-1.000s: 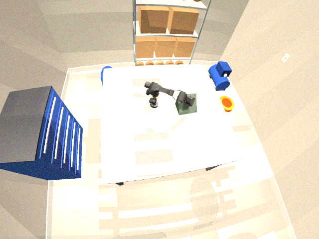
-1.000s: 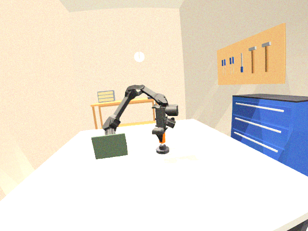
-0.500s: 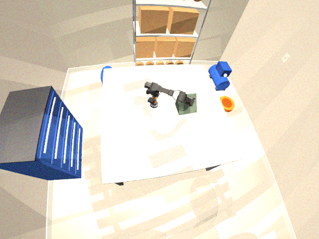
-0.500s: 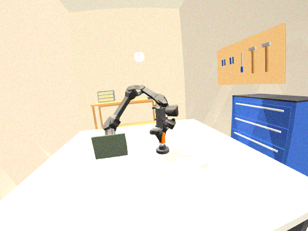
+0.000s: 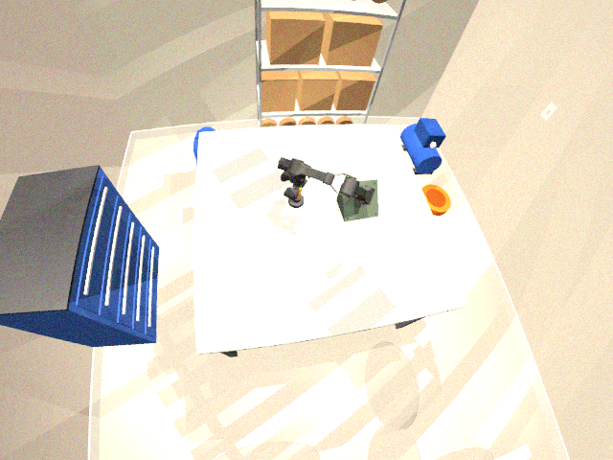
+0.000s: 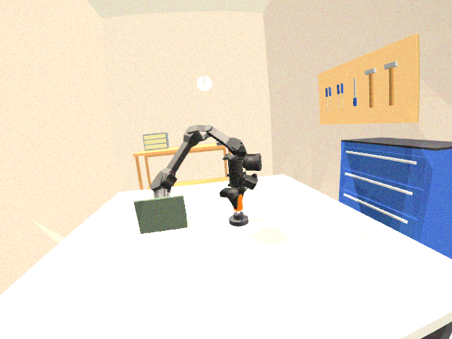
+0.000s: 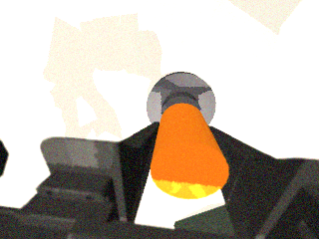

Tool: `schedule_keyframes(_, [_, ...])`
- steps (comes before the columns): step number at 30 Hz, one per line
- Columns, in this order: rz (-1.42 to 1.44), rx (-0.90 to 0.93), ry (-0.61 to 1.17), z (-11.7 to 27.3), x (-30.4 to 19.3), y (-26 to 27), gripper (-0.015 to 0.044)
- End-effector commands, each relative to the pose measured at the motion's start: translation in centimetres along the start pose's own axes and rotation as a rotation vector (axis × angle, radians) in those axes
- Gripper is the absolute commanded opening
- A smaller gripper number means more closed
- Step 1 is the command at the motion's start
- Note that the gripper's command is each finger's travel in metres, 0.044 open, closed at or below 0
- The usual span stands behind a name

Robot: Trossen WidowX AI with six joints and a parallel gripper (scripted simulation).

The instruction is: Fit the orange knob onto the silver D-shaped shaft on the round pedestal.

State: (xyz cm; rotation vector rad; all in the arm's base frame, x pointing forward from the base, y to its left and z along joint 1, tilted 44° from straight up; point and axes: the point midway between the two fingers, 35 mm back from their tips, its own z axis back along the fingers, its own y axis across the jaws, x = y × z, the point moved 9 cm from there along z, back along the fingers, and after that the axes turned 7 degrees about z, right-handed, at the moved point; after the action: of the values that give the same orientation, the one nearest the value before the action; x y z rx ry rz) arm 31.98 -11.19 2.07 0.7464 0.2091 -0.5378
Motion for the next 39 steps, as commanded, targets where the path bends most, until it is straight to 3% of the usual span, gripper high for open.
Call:
schedule_keyframes(1, [-0.002,0.000,-0.001,-0.04,0.01,0.02,0.0000])
schedule_keyframes(7, [-0.011,0.000,-0.001,0.41,0.02,0.09,0.0000])
schedule_keyframes(14, [-0.212,0.000,-0.001,0.23,0.02,0.04,0.0000])
schedule_keyframes(39, [-0.212,0.000,-0.001,0.06,0.01,0.03,0.0000])
